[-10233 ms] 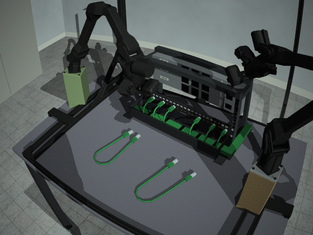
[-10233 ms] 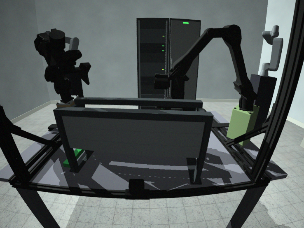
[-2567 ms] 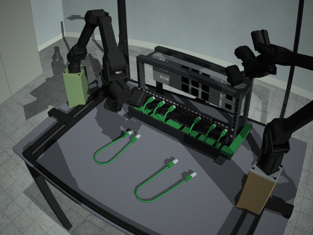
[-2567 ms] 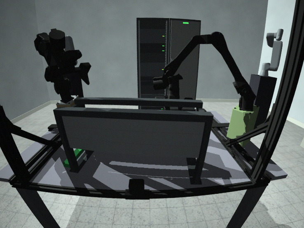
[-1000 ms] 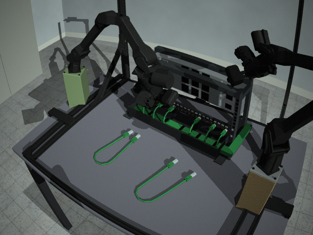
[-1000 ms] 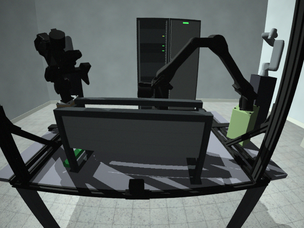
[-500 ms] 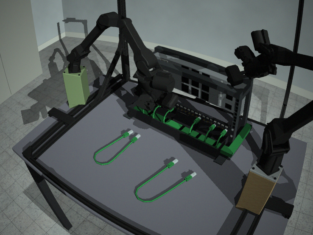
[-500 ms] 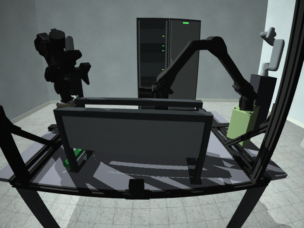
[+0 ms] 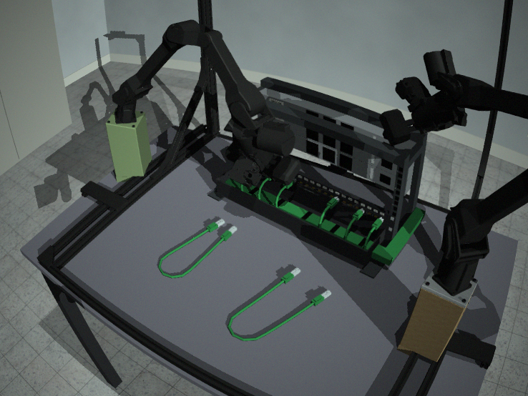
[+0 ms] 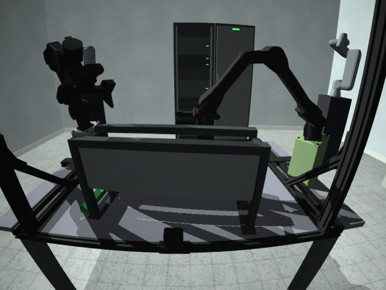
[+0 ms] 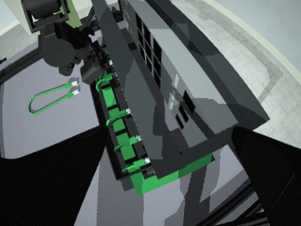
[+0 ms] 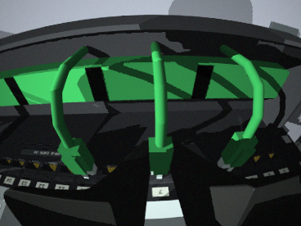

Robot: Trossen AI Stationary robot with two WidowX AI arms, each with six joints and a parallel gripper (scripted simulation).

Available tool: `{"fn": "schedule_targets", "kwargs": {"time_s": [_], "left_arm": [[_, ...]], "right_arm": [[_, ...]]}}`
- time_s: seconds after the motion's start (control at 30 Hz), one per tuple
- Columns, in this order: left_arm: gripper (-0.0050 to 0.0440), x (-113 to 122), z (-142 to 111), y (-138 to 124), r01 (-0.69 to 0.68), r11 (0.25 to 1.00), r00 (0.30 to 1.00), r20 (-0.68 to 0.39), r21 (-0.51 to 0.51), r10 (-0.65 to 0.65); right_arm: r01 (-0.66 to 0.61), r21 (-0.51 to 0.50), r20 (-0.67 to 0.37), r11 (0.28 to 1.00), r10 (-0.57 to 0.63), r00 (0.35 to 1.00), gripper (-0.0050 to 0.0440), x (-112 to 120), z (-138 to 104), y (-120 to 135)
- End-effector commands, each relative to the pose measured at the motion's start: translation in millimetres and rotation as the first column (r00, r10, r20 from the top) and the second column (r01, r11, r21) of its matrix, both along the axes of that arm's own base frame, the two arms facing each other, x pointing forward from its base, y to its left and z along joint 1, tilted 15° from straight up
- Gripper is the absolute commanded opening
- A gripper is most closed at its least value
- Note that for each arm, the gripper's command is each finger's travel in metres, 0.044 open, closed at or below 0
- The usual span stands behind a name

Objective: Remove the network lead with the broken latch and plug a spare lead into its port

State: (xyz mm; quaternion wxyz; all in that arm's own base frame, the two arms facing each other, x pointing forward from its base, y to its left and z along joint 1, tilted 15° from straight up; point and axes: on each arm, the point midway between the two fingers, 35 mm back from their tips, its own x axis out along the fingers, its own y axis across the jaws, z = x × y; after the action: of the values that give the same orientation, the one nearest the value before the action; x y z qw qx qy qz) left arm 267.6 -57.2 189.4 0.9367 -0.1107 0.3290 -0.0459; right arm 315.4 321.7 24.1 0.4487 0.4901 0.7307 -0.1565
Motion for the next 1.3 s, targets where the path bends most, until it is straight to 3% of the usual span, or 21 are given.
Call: {"fn": "schedule_targets", "kwargs": {"time_s": [0.0,0.5,0.53,1.27], "left_arm": [[0.044,0.0,0.0,0.0,0.0,1.0,1.0,0.0,0.0,0.0],[0.044,0.0,0.0,0.0,0.0,1.0,1.0,0.0,0.0,0.0],[0.044,0.0,0.0,0.0,0.0,1.0,1.0,0.0,0.0,0.0],[0.044,0.0,0.0,0.0,0.0,1.0,1.0,0.0,0.0,0.0]], "right_arm": [[0.0,0.0,0.0,1.0,0.0,1.0,0.0,0.0,0.0,0.0],[0.0,0.0,0.0,1.0,0.0,1.0,0.0,0.0,0.0,0.0],[0.0,0.0,-0.001,1.0,0.0,1.0,0.0055,-0.1,0.0,-0.1],[0.0,0.0,-0.001,1.0,0.0,1.0,0.0055,-0.1,-0.1,-0.1]]}}
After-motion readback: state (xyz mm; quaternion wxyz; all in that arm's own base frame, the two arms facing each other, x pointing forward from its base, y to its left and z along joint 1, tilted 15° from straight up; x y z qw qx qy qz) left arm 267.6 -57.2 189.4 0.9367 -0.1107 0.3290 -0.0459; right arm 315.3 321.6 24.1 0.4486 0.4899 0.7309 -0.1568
